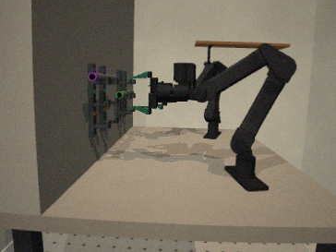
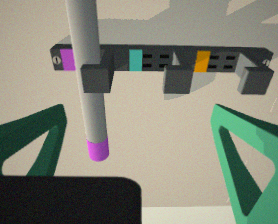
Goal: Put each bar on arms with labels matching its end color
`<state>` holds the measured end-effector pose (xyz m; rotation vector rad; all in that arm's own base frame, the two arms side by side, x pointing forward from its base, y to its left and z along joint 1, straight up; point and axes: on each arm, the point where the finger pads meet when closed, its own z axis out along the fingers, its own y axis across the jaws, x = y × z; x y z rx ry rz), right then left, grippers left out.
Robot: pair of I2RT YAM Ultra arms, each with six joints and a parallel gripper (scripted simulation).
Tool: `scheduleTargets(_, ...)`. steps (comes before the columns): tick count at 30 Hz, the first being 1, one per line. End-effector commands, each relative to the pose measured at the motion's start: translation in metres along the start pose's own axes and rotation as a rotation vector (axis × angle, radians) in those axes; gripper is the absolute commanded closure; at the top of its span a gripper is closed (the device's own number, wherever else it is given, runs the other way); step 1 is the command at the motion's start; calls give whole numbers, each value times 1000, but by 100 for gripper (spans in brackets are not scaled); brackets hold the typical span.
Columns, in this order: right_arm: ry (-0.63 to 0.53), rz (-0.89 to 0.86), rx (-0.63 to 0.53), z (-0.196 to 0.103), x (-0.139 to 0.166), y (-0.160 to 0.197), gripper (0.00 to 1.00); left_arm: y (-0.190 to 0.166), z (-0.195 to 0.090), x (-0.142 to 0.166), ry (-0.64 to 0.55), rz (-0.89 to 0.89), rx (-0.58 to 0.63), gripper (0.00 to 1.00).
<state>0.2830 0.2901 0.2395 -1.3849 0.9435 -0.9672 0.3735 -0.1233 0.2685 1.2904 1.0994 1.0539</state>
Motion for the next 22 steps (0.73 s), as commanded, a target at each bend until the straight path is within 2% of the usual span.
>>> scheduleTargets(1,2,29,19,-1,5,-8,0,3,-5,-3,18,-18,-24,0)
scheduleTargets(22,2,29,19,-1,5,-8,0,-18,-14,-37,18,-15,-16,0)
